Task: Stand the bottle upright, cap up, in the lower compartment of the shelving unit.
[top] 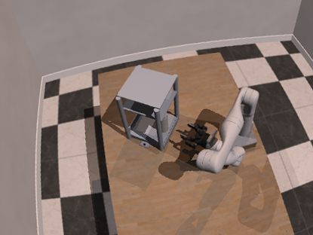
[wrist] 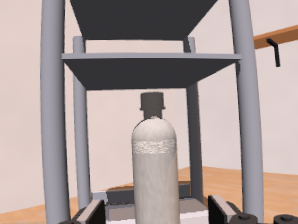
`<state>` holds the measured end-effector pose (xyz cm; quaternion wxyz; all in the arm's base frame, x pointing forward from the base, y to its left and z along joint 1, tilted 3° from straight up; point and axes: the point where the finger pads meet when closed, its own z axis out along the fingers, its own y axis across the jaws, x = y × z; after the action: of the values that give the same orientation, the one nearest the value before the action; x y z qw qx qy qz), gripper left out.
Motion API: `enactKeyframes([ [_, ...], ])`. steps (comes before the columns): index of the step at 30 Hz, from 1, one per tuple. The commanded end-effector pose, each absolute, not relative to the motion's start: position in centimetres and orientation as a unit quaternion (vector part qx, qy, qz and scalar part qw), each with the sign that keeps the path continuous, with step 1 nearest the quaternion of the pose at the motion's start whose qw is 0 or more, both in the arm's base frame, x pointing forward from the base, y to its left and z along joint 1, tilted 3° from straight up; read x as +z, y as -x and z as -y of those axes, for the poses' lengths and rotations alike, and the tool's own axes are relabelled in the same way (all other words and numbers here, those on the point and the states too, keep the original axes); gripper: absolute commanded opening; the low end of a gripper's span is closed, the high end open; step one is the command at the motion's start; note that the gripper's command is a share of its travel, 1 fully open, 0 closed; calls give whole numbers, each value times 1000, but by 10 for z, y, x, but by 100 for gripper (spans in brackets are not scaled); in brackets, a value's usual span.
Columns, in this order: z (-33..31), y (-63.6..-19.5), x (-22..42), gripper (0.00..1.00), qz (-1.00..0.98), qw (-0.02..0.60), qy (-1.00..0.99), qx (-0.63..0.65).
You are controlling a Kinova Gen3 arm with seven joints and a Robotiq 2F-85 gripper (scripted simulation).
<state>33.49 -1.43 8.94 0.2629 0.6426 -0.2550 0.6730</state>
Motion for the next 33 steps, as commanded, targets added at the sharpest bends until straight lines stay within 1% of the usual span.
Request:
enactKeyframes([
  [1, 14, -335, 90, 78, 255, 262, -643, 673],
  [22, 13, -334, 106, 78, 255, 262, -643, 673],
  [33, 12, -333, 137, 78, 255, 262, -643, 673],
])
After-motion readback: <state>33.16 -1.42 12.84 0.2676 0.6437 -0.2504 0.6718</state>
